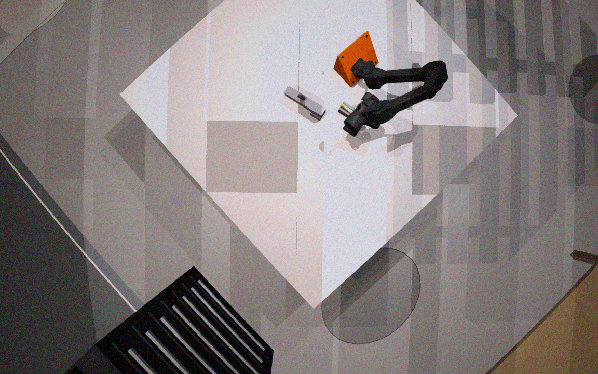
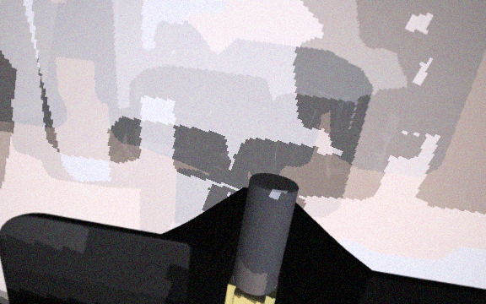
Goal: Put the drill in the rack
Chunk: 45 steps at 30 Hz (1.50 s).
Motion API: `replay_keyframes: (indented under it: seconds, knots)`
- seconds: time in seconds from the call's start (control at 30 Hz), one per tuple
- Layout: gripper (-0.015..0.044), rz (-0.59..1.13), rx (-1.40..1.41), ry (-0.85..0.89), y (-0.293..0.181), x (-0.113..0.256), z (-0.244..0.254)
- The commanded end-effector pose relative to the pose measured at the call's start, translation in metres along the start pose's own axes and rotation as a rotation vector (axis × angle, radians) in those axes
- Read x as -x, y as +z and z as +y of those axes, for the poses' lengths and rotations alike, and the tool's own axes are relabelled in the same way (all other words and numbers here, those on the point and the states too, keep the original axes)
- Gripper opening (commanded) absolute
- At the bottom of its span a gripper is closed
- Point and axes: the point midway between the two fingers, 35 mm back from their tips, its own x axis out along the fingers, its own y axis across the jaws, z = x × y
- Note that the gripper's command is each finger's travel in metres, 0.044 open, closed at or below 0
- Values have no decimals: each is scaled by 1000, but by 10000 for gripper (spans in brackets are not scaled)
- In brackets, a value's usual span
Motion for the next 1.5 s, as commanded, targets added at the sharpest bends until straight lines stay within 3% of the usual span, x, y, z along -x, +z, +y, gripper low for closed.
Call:
replay_keyframes:
  seconds: [0.0, 0.57, 1.3, 1.47]
  knots:
    - [0, -3, 8, 18, -3, -6, 4]
    - [440, 0, 0, 0, 0, 0, 0]
    - [440, 11, 2, 17, -1, 78, -1]
    - [440, 36, -105, -7, -13, 74, -20]
